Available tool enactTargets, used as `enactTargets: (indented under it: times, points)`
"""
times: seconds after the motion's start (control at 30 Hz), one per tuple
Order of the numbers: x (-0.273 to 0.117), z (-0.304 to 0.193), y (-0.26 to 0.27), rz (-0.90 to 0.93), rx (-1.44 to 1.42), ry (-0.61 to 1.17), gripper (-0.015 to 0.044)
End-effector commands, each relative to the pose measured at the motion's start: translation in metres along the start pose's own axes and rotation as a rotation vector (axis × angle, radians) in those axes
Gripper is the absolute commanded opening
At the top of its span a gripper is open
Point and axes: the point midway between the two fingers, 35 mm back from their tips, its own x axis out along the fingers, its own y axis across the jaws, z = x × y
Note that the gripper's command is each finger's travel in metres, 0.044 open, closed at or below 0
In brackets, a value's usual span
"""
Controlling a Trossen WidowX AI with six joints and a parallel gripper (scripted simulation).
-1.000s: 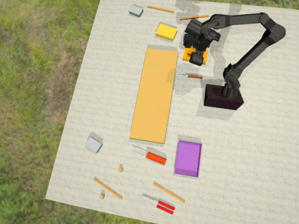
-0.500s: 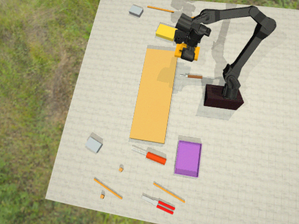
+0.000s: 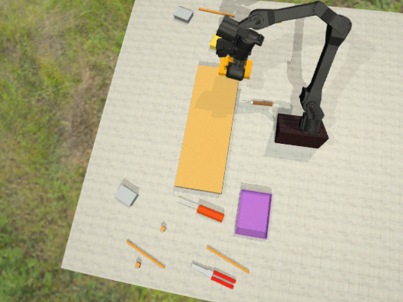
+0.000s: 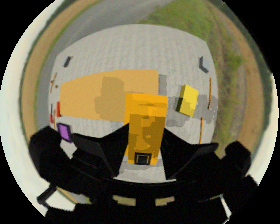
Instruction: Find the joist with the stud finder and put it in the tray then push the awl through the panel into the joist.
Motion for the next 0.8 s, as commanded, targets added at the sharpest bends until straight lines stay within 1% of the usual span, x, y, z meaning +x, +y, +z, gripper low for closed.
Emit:
enactTargets:
  times: [0.0,0.37,0.77]
  points:
    - [0.002,0.019,0.003,0.006,-0.009,-0.013,0.0000]
    - [0.017,0.061,0.017,0.013,-0.034,-0.014,0.0000]
    - [0.029,0.060,0.017,0.014,-0.034,-0.014,0.0000]
